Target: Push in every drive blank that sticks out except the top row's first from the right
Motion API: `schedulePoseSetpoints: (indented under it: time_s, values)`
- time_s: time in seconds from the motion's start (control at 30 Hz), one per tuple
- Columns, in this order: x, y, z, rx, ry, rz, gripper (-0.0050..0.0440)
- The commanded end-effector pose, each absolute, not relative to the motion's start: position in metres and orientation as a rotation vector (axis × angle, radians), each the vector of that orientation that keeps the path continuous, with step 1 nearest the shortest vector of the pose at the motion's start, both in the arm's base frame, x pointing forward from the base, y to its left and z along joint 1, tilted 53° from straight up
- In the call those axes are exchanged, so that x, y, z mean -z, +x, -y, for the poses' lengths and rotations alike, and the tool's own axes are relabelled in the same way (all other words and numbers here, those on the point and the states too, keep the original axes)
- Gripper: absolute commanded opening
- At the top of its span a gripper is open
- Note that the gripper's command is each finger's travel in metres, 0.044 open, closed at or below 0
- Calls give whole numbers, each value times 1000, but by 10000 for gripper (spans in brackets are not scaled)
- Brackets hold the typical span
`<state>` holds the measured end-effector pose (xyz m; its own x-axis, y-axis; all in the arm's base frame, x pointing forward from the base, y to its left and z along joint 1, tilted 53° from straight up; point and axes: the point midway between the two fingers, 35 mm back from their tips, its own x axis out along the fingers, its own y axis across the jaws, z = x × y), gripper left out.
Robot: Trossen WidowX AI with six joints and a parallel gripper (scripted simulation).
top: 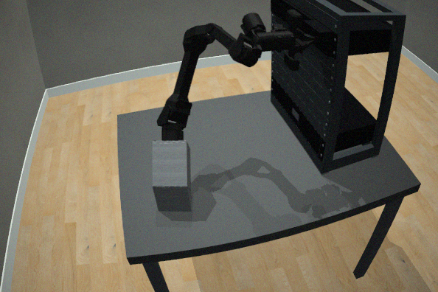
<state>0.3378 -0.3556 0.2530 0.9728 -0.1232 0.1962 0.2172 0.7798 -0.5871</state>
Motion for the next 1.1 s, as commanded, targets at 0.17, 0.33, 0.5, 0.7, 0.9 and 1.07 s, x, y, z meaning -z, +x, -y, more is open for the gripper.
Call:
schedulePoseSetpoints:
  time_s: [0.17,0.33,0.5,0.7,0.9,1.07]
  values:
    - [-267,341,361,211,-680,167,0]
    - [-267,341,361,211,-680,167,0]
    - [-267,341,361,211,-680,167,0]
    - [-267,341,361,211,-680,167,0]
    - [-268,341,361,211,-680,167,0]
    - [-270,343,362,211,-680,167,0]
